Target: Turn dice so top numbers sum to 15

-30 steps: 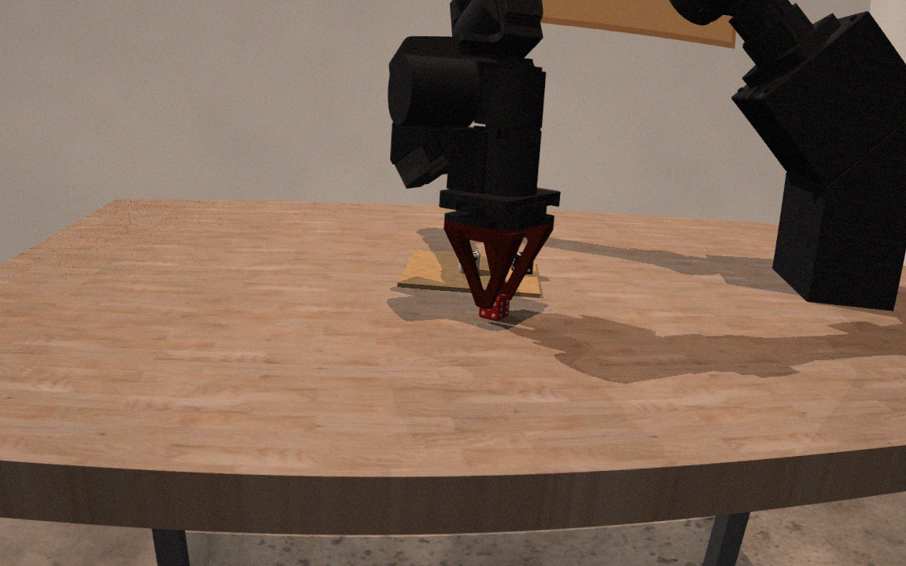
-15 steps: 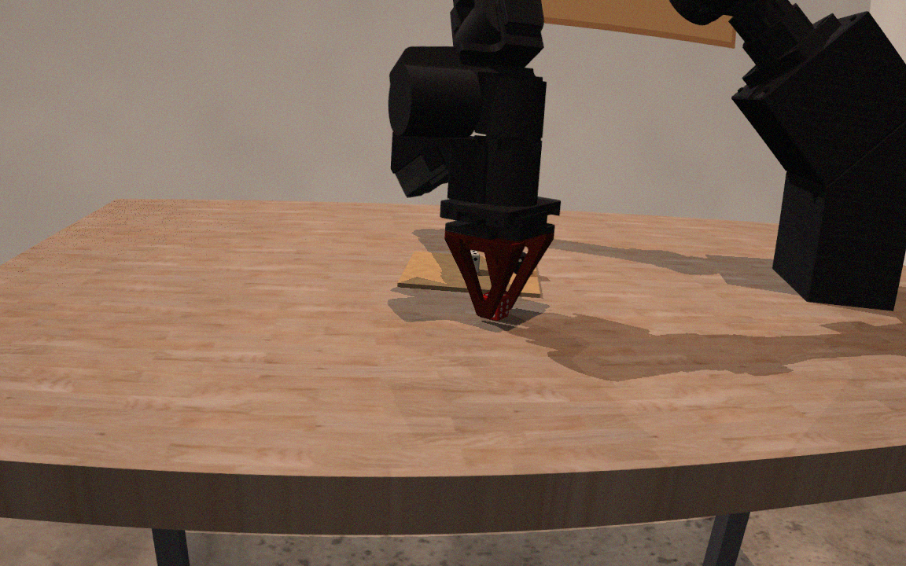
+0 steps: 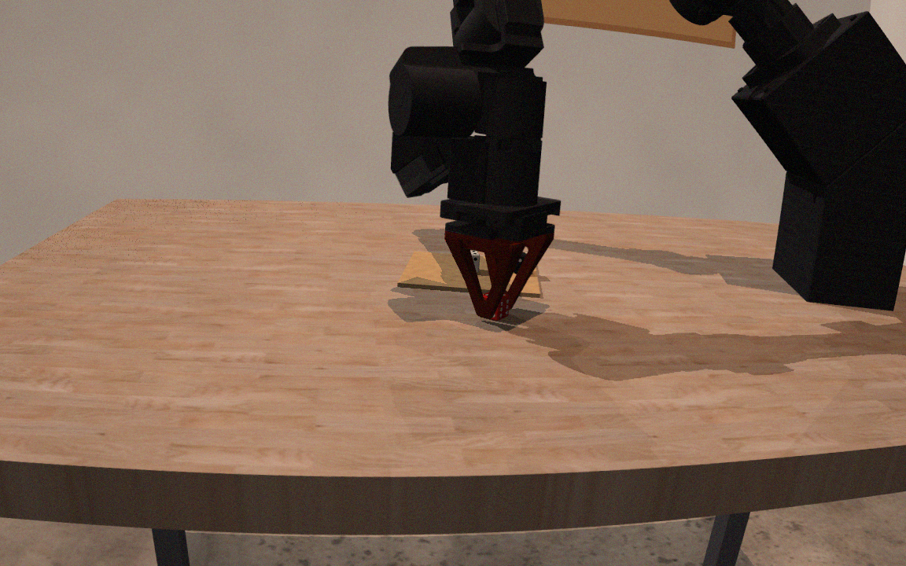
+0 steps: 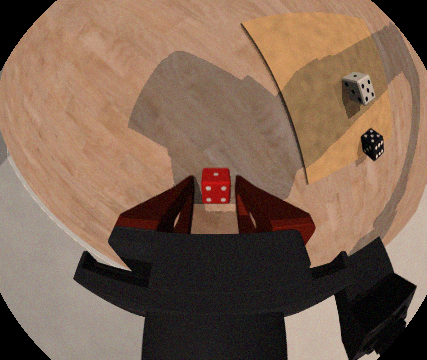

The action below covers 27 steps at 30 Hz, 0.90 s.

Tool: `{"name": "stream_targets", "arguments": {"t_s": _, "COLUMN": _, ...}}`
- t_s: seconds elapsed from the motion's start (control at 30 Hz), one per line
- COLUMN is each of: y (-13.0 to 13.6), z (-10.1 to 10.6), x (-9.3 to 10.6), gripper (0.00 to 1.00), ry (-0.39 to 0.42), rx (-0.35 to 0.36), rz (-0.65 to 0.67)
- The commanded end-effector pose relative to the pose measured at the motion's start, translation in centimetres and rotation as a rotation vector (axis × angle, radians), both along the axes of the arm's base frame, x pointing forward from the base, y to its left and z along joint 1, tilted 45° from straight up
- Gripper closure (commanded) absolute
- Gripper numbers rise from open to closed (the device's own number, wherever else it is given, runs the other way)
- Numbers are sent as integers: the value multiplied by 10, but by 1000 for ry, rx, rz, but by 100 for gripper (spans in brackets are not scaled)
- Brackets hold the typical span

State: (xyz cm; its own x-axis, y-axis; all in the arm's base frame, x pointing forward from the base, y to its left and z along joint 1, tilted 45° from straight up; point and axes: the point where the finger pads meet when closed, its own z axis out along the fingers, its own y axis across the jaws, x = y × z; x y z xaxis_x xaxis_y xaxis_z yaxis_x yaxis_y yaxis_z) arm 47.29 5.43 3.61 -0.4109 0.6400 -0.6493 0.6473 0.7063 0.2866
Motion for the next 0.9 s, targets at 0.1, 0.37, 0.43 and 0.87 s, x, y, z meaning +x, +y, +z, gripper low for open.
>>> {"name": "stream_targets", "arguments": {"t_s": 0.1, "y": -1, "z": 0, "x": 7, "gripper": 66, "ry": -7, "rx": -2, "rz": 0}}
{"name": "stream_targets", "arguments": {"t_s": 0.37, "y": -1, "z": 0, "x": 7, "gripper": 66, "ry": -7, "rx": -2, "rz": 0}}
{"name": "stream_targets", "arguments": {"t_s": 0.43, "y": -1, "z": 0, "x": 7, "gripper": 66, "ry": -7, "rx": -2, "rz": 0}}
{"name": "stream_targets", "arguments": {"t_s": 0.87, "y": -1, "z": 0, "x": 7, "gripper": 85, "ry": -7, "rx": -2, "rz": 0}}
